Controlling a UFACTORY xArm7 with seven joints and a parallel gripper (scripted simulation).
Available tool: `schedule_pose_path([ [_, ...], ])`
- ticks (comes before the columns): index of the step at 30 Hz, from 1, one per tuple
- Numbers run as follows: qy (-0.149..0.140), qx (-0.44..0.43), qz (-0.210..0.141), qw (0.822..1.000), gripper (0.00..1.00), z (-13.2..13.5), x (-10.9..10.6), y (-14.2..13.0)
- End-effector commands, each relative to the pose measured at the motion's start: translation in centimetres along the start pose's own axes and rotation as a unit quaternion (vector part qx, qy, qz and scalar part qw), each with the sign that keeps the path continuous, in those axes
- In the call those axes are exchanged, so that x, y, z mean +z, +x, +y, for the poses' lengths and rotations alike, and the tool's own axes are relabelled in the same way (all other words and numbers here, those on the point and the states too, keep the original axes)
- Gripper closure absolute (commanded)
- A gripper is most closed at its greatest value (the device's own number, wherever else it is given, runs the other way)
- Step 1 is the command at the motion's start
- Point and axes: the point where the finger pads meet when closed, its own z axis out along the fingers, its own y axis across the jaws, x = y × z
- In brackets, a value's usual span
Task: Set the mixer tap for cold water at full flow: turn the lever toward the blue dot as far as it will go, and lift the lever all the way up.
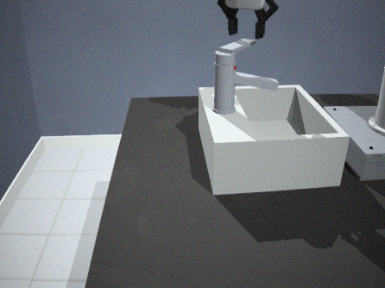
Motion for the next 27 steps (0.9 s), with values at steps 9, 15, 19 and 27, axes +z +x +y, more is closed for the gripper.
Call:
schedule_pose_path([
  [9,-0.002,0.0,0.001,1.0,0.26,0.08,-0.14,0.07],
  [15,-0.002,0.0,0.001,1.0,0.26,0.08,-0.12,0.07],
  [19,-0.002,0.0,0.001,1.0,0.26,0.08,-0.04,0.07],
  [27,-0.002,0.0,0.001,1.0,0.26,0.08,0.39,0.07],
])
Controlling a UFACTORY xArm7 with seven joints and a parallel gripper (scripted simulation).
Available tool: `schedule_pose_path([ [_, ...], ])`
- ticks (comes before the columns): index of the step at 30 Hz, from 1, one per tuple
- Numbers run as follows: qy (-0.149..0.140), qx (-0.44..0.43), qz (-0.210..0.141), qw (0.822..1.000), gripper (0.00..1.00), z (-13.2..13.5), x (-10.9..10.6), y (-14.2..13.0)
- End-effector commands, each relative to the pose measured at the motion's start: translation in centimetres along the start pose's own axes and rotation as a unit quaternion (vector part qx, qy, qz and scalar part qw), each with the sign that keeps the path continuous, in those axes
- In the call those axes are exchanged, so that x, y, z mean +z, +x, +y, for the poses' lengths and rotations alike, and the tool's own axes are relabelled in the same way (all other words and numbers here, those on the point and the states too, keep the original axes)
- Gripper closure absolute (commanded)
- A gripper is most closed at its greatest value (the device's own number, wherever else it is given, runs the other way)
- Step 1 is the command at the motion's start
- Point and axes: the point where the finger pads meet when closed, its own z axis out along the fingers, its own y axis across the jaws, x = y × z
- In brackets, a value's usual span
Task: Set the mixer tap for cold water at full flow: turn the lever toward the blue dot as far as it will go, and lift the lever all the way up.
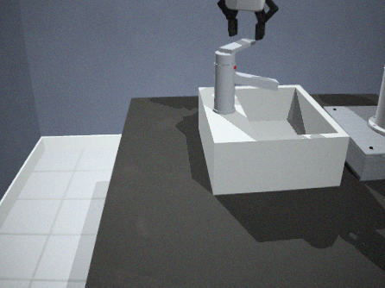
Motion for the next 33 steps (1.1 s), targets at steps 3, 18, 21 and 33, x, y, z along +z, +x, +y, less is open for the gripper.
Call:
schedule_pose_path([
  [3,-0.002,0.0,0.001,1.0,0.26,0.1,0.3,0.1],
  [18,-0.002,0.0,0.001,1.0,0.26,0.1,1.7,0.1],
  [21,-0.002,0.0,0.001,1.0,0.26,0.1,1.9,0.1],
  [33,-0.002,0.0,0.001,1.0,0.26,0.1,2.8,0.1],
])
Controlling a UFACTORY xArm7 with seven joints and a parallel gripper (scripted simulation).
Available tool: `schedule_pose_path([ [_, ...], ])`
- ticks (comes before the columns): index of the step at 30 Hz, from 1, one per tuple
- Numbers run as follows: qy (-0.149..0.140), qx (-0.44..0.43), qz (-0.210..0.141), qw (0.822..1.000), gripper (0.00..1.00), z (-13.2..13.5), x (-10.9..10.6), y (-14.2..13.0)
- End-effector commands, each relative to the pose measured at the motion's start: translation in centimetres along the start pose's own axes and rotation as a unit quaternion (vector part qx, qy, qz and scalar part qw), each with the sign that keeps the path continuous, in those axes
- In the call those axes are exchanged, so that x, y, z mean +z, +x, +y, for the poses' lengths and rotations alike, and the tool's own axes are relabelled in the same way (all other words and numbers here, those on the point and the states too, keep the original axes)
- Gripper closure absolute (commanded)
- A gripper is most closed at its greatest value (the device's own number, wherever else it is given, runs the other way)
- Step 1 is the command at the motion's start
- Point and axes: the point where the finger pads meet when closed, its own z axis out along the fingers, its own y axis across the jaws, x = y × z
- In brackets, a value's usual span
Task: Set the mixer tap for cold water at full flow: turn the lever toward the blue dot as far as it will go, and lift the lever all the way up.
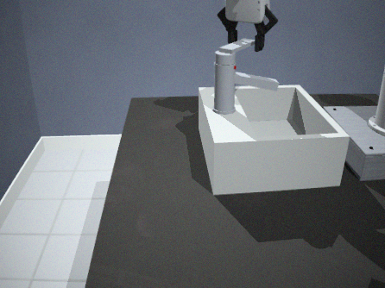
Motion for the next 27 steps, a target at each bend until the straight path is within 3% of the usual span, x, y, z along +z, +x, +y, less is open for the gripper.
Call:
schedule_pose_path([
  [1,-0.002,0.0,0.001,1.0,0.26,0.1,0.14,0.07],
  [27,-0.002,0.0,0.001,1.0,0.26,0.1,0.39,0.07],
])
